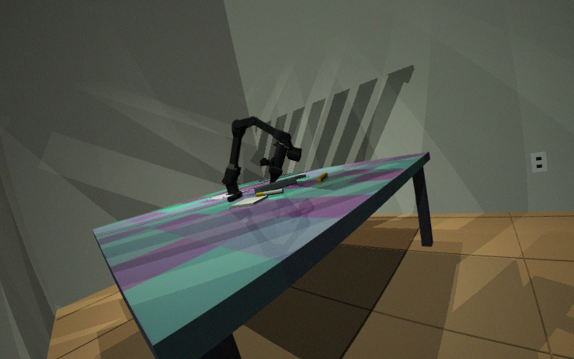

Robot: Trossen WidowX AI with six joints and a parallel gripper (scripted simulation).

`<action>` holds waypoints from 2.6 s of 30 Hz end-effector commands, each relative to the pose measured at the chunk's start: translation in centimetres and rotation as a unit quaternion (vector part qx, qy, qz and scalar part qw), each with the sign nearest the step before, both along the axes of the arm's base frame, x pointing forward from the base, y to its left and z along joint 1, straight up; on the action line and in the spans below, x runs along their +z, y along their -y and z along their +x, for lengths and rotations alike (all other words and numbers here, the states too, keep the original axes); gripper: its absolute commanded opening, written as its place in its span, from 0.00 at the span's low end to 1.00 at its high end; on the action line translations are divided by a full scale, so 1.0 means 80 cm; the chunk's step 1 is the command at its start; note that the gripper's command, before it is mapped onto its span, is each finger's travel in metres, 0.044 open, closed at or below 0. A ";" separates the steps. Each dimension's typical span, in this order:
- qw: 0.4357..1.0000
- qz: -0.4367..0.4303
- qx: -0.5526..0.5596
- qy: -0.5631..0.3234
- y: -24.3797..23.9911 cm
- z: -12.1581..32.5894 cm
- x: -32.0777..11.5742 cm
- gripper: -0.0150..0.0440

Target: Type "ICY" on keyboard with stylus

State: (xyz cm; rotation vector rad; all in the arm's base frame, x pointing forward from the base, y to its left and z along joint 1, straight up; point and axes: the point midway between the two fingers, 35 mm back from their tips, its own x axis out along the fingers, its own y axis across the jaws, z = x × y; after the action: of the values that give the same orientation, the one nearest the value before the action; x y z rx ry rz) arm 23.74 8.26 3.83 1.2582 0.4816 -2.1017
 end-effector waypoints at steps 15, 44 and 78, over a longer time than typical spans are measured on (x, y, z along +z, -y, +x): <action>1.000 0.000 0.000 0.000 0.000 0.001 0.021 0.25; 0.958 0.288 0.012 -0.010 0.011 0.013 0.053 0.25; 0.693 0.580 0.193 0.381 0.088 0.084 0.130 0.25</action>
State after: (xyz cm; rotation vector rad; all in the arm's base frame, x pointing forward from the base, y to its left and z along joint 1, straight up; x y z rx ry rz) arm 30.35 1.63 13.72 2.2156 1.6200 -0.6870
